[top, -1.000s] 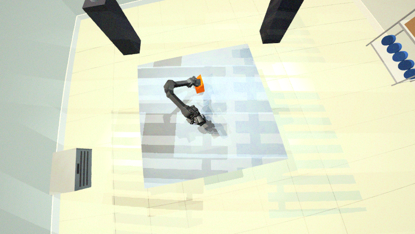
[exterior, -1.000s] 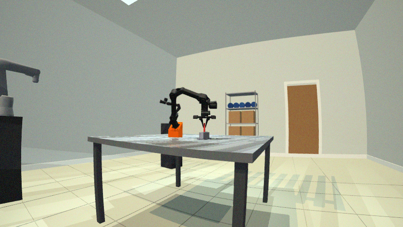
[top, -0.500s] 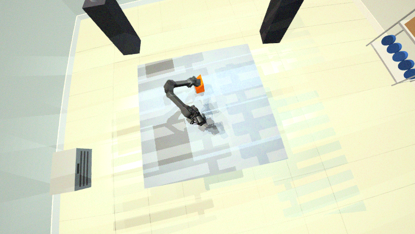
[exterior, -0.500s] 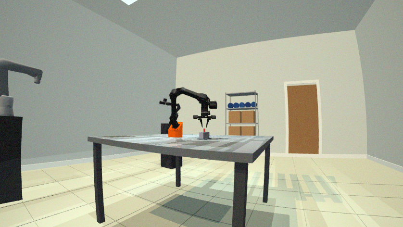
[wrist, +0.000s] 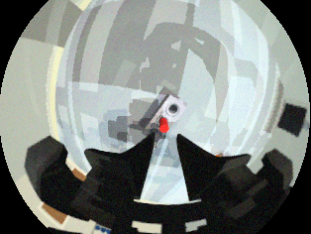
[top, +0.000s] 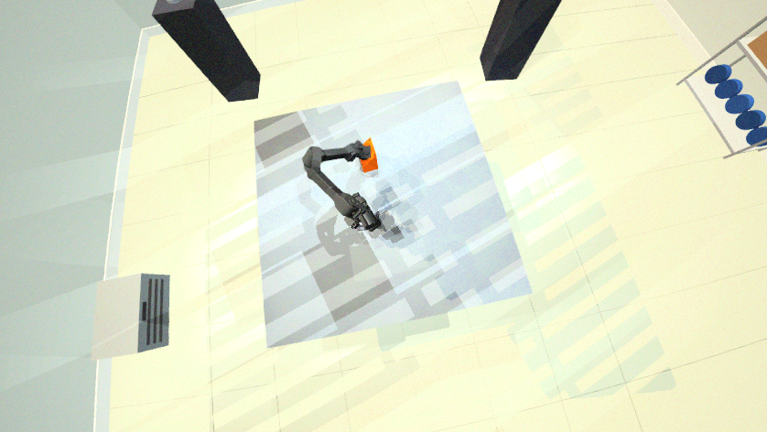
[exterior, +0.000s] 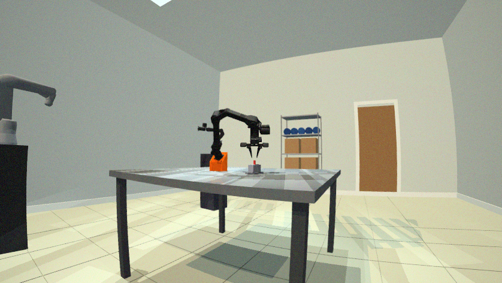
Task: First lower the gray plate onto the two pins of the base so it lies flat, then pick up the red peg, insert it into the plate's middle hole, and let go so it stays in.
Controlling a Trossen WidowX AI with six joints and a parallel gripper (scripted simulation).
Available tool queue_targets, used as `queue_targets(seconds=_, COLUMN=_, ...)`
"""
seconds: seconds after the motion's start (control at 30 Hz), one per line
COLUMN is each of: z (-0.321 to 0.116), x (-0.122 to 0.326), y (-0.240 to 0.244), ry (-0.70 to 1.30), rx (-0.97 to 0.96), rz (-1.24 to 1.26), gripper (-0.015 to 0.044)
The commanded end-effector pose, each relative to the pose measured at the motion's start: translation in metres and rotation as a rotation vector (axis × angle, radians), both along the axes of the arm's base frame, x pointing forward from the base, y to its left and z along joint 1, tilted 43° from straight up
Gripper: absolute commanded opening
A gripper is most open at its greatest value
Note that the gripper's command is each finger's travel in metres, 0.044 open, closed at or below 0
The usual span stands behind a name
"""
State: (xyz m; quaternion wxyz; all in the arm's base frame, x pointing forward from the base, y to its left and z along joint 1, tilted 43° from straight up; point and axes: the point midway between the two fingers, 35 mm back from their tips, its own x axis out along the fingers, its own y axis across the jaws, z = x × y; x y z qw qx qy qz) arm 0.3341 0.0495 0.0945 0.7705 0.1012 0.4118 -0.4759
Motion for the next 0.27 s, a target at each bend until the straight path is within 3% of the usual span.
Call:
queue_targets(seconds=0.0, z=0.0024, x=-0.0006, y=0.0022, ry=-0.007, rx=0.000, rz=-0.001, gripper=0.0150)
queue_targets(seconds=0.23, z=0.0051, x=-0.0029, y=0.0045, ry=-0.006, rx=0.001, rz=-0.001, gripper=0.0150)
